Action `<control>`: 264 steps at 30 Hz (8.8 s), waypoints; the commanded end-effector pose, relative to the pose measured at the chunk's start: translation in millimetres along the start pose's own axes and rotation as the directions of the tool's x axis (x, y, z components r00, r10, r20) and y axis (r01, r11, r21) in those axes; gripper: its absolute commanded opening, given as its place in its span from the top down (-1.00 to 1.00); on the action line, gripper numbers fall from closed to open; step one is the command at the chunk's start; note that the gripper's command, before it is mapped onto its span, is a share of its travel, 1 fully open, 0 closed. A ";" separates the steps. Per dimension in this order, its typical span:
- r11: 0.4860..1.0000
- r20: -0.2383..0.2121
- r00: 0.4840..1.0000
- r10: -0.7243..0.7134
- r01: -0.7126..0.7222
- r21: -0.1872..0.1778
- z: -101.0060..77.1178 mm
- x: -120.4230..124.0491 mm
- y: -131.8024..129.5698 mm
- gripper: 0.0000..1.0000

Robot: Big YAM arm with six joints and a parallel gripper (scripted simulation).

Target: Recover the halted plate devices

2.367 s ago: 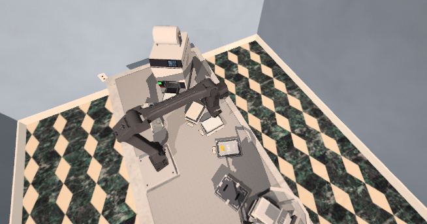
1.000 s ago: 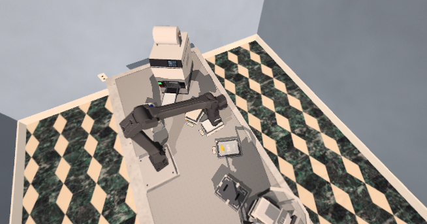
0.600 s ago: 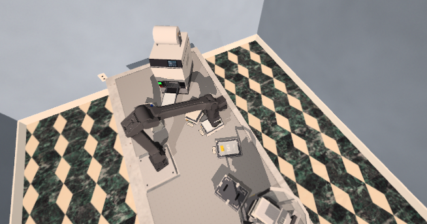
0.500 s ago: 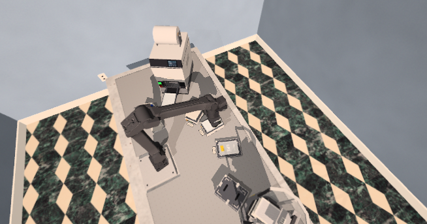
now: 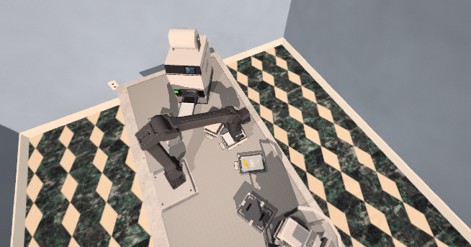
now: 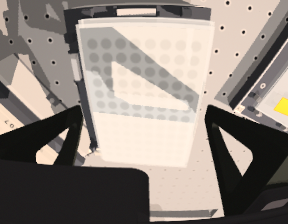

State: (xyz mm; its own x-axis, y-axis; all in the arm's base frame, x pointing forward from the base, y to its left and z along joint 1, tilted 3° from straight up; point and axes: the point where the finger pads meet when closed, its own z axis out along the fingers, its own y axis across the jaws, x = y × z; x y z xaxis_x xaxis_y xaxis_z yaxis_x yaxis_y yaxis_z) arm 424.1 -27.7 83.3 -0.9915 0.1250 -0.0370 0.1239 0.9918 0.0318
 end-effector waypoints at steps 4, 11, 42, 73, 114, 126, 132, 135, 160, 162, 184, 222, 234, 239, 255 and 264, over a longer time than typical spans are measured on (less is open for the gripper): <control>1.000 -0.007 1.000 -0.006 0.006 0.000 14.5 0.5 5.9 -1.00; 1.000 0.026 1.000 -0.002 0.002 -0.001 2.9 -10.0 2.0 -1.00; 1.000 0.026 1.000 -0.002 0.002 -0.001 2.9 -10.5 2.1 -0.68; 1.000 0.055 0.998 -0.009 0.009 -0.003 -16.6 -19.9 4.7 -0.68; 1.000 0.054 0.999 0.002 -0.002 -0.002 -24.5 -23.1 -4.6 -0.68; 1.000 0.052 0.999 0.002 -0.002 -0.002 -26.4 -24.6 -4.9 -0.68; 1.000 0.058 0.998 0.002 -0.002 -0.002 -30.8 -24.9 -5.0 -0.68; 1.000 0.056 0.998 0.002 -0.002 -0.002 -29.3 -25.6 -5.0 -0.68; 1.000 0.058 0.998 0.002 -0.002 -0.002 -30.5 -26.4 -5.3 -0.68; 1.000 0.058 0.998 0.002 -0.002 -0.002 -30.5 -26.4 -5.3 -0.68; 1.000 0.058 0.998 0.002 -0.002 -0.002 -30.6 -26.4 -5.3 -0.68; 1.000 0.068 0.998 0.002 -0.002 -0.002 -48.0 -27.6 -5.1 -0.68; 1.000 0.067 0.998 0.002 -0.002 -0.002 -47.5 -27.3 -5.0 -0.68; 1.000 0.069 0.998 0.002 -0.002 -0.002 -48.0 -27.2 -5.0 -0.68; 1.000 0.068 0.998 0.002 -0.002 -0.002 -47.1 -26.8 -5.0 -0.68; 1.000 0.070 0.998 0.002 -0.002 -0.002 -47.7 -26.6 -5.0 -0.68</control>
State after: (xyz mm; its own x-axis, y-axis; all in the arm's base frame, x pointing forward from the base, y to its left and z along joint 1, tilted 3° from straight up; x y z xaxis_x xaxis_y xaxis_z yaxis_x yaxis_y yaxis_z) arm 422.9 -29.1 102.6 -0.9922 0.1224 -0.0235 0.1217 0.9921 0.0309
